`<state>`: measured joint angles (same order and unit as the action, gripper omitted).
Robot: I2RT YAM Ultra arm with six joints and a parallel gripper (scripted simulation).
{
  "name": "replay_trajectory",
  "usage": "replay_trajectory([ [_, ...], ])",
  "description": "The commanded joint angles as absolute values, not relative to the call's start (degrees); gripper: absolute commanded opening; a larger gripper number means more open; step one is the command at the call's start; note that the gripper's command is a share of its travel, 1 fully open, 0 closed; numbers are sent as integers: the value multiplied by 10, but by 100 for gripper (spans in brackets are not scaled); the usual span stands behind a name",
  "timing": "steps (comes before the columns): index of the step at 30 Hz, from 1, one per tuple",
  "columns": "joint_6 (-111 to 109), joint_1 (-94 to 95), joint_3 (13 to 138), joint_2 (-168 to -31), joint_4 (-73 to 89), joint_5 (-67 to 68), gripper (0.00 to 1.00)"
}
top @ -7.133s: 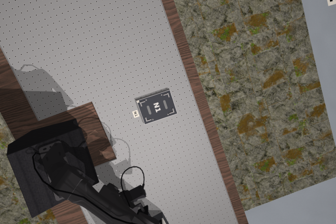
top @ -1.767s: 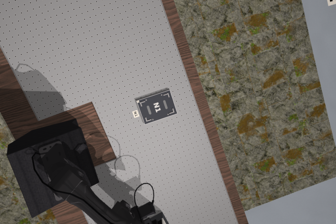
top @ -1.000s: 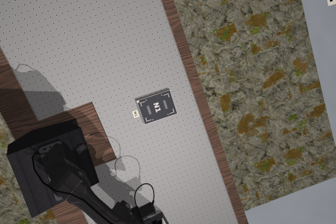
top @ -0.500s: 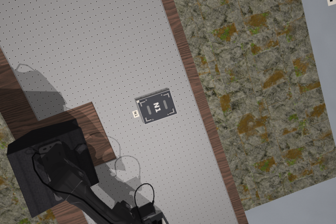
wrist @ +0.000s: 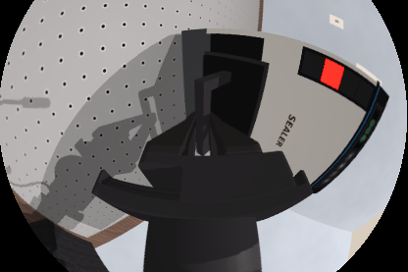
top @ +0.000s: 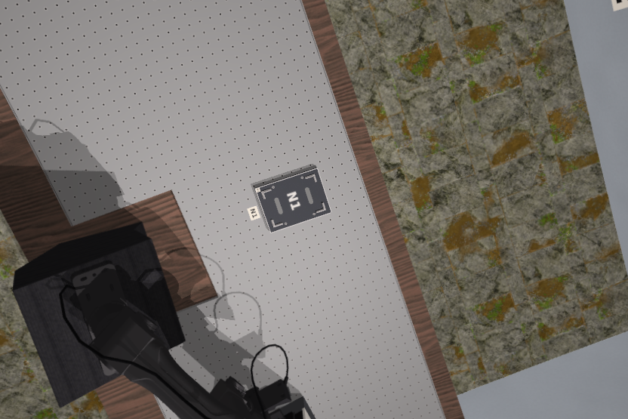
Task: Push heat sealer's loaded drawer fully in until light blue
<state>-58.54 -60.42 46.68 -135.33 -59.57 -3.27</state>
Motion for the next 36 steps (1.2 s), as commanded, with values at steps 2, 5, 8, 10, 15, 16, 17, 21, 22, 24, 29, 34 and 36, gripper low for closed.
replay_trajectory([
  [2, -591, -621, 515, -1365, -563, -29, 0],
  [5, -593, -623, 524, -1366, -555, -30, 0],
  [8, -593, -624, 527, -1366, -553, -30, 0],
  [10, -593, -626, 533, -1366, -547, -32, 0],
  [15, -592, -626, 533, -1366, -547, -32, 0],
  [16, -592, -626, 534, -1366, -547, -32, 0],
  [17, -592, -626, 533, -1366, -547, -32, 0],
  [21, -592, -626, 533, -1366, -547, -32, 0],
  [22, -592, -626, 533, -1366, -547, -32, 0],
  [24, -592, -626, 533, -1366, -547, -32, 0],
  [29, -592, -626, 533, -1366, -547, -32, 0],
  [34, -592, -626, 533, -1366, -547, -32, 0],
  [36, -592, -626, 533, -1366, -547, -32, 0],
])
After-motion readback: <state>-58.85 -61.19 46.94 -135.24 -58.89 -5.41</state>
